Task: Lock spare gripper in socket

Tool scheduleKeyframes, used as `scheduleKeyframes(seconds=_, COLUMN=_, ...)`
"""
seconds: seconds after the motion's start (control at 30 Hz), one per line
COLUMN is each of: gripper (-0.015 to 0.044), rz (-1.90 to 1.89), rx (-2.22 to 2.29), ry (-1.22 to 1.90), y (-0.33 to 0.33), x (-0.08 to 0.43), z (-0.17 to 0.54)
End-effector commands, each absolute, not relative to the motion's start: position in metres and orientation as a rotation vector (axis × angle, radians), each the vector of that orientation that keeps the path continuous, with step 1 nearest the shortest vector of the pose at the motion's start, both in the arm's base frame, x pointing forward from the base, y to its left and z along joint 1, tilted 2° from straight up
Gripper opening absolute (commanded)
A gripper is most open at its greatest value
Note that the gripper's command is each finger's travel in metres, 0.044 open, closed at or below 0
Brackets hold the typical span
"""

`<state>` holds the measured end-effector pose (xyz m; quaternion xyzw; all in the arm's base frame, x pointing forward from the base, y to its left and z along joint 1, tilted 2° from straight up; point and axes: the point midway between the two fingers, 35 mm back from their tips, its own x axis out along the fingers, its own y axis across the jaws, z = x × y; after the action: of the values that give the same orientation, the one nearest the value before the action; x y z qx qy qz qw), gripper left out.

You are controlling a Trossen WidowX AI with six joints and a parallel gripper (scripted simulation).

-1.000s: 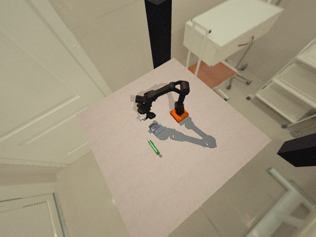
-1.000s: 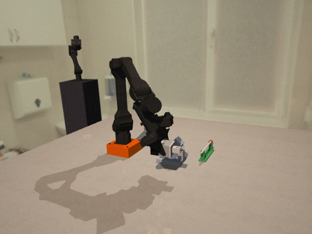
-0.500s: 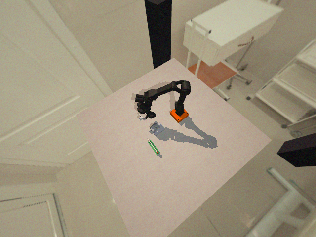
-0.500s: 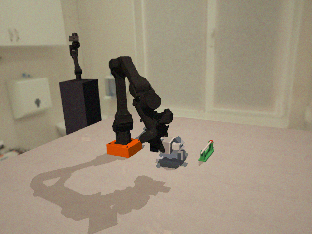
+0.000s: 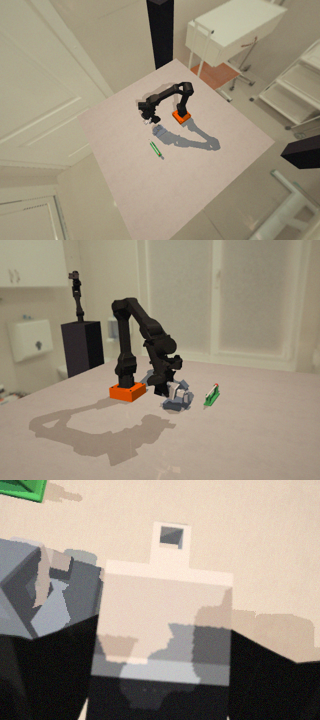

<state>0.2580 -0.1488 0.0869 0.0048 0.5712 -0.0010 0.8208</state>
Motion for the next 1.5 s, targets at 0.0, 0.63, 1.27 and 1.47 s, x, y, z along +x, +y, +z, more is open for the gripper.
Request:
scheduleKeyframes(seconds=0.0, gripper=0.0, rz=-0.006, rx=-0.001, ry=1.263, y=-0.141, x=0.256, z=0.084)
scheduleKeyframes(seconds=0.63, gripper=0.0, rz=-0.029, rx=-0.134, ry=1.518, y=-0.104, x=0.234, z=0.069)
scheduleKeyframes(seconds=1.27, gripper=0.0, rz=-0.063, rx=-0.381, ry=1.713, y=-0.077, x=0.21, z=0.067)
scheduleKeyframes(seconds=1.47, gripper=0.0, rz=-0.079, rx=-0.475, ry=1.755, y=-0.07, x=0.203, z=0.069)
